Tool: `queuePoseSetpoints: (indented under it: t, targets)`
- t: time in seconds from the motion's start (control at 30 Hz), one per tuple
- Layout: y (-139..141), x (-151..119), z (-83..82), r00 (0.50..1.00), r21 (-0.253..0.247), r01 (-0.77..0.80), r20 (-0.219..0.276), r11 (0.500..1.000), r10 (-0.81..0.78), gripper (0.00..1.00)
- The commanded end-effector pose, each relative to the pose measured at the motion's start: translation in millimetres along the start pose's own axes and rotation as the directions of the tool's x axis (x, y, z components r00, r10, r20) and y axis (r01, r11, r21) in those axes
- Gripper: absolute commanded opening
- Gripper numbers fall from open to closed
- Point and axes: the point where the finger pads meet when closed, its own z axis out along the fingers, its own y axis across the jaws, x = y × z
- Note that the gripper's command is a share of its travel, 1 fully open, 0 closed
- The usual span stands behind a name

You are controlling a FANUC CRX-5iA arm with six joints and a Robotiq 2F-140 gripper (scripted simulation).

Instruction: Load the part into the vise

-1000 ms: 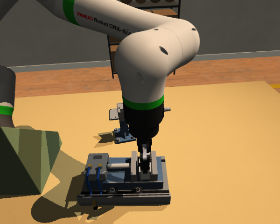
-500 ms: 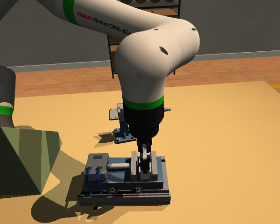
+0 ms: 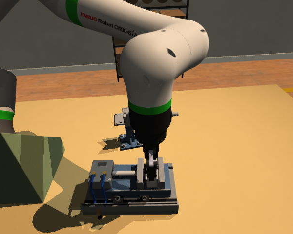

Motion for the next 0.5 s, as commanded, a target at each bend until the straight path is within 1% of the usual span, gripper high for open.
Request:
queuePoseSetpoints:
  t: [0.0,0.47]
  targets:
    - [0.1,-0.1,-0.3,1.000,0.000,0.000,0.000,1.000,0.000,0.00]
    - [1.5,-0.1,-0.3,1.000,0.000,0.000,0.000,1.000,0.000,0.00]
